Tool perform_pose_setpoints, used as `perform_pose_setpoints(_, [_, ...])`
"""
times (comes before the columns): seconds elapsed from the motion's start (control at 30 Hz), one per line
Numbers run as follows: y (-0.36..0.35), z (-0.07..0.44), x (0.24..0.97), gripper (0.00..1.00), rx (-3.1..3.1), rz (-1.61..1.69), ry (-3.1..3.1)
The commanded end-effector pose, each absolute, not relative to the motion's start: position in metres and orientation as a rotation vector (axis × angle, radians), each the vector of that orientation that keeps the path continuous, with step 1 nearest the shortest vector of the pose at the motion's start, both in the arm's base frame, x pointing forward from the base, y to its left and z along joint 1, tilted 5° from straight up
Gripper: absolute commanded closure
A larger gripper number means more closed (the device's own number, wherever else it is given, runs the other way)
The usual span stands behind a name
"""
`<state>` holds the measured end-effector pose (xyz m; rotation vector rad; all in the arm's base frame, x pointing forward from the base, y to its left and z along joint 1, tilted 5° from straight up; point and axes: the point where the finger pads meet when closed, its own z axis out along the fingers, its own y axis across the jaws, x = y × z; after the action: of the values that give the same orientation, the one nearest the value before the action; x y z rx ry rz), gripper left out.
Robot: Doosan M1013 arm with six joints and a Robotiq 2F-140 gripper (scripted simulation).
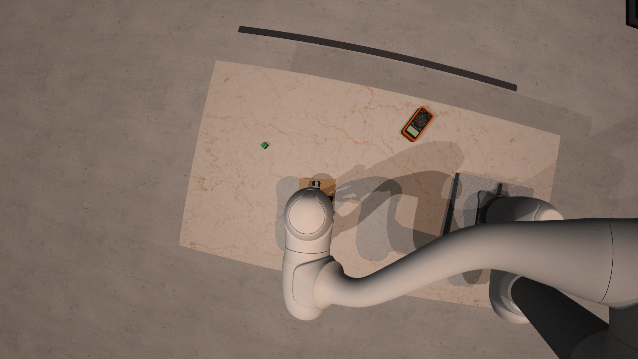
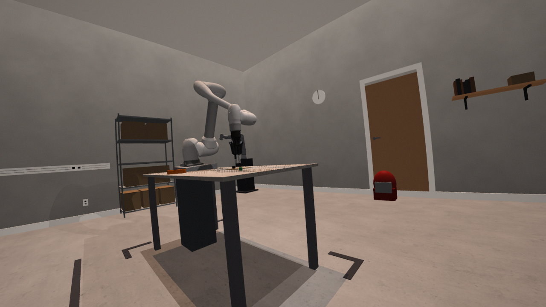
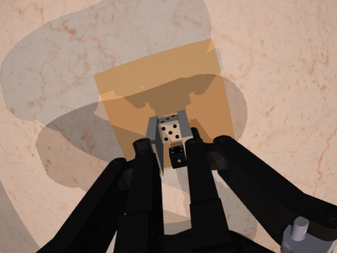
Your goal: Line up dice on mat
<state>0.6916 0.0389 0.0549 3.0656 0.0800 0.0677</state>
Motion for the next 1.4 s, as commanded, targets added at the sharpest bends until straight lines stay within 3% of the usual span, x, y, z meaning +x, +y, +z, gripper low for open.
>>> perform_pose_setpoints(0.0, [0.038, 0.044, 0.693, 0.82, 3.066, 0.070, 0.080])
perform_pose_setpoints(1.37, [0.037, 0.022, 0.694, 0.82, 3.066, 0.070, 0.080])
